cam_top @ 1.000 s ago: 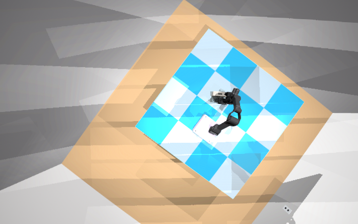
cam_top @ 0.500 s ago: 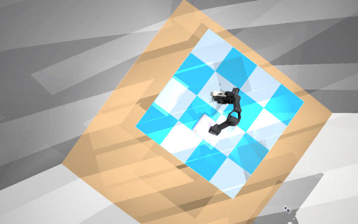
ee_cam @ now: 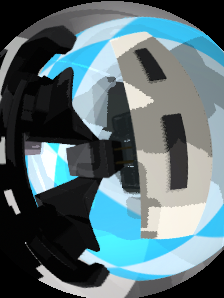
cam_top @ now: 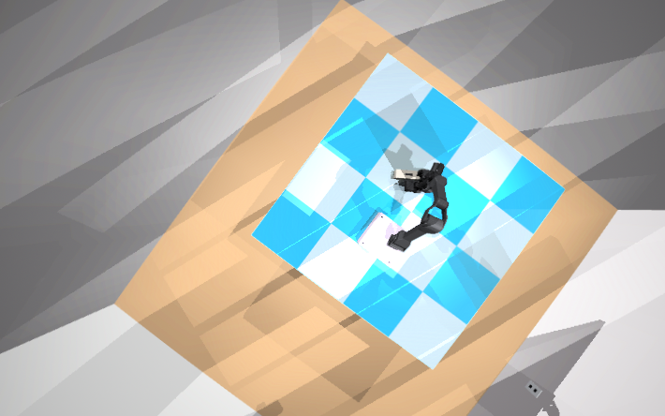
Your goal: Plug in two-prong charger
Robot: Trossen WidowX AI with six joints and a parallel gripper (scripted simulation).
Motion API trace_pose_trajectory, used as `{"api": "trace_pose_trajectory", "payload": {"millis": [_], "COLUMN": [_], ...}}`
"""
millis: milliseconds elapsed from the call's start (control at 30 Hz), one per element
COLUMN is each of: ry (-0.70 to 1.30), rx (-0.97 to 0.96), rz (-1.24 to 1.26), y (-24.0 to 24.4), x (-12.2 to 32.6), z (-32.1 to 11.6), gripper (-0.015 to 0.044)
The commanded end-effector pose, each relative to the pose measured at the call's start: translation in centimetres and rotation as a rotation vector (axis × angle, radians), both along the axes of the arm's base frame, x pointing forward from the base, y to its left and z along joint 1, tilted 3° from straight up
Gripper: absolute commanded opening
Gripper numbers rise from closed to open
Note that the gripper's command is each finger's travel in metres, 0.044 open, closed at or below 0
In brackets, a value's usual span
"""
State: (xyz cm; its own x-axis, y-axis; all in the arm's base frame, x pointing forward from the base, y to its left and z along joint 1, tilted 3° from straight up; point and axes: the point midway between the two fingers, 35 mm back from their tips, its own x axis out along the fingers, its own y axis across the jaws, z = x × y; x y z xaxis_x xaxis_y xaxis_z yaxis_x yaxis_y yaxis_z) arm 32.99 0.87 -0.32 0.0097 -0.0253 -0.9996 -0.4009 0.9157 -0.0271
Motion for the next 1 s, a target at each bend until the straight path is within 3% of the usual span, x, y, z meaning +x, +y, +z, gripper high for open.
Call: {"api": "trace_pose_trajectory", "payload": {"millis": [0, 967], "ry": [-0.001, -0.002], "rx": [0.004, 0.004], "rz": [-0.003, -0.003], "y": [0.13, 0.32], "x": [0.13, 0.61], "z": [0.10, 0.17], "gripper": [0.0000, 0.0000]}}
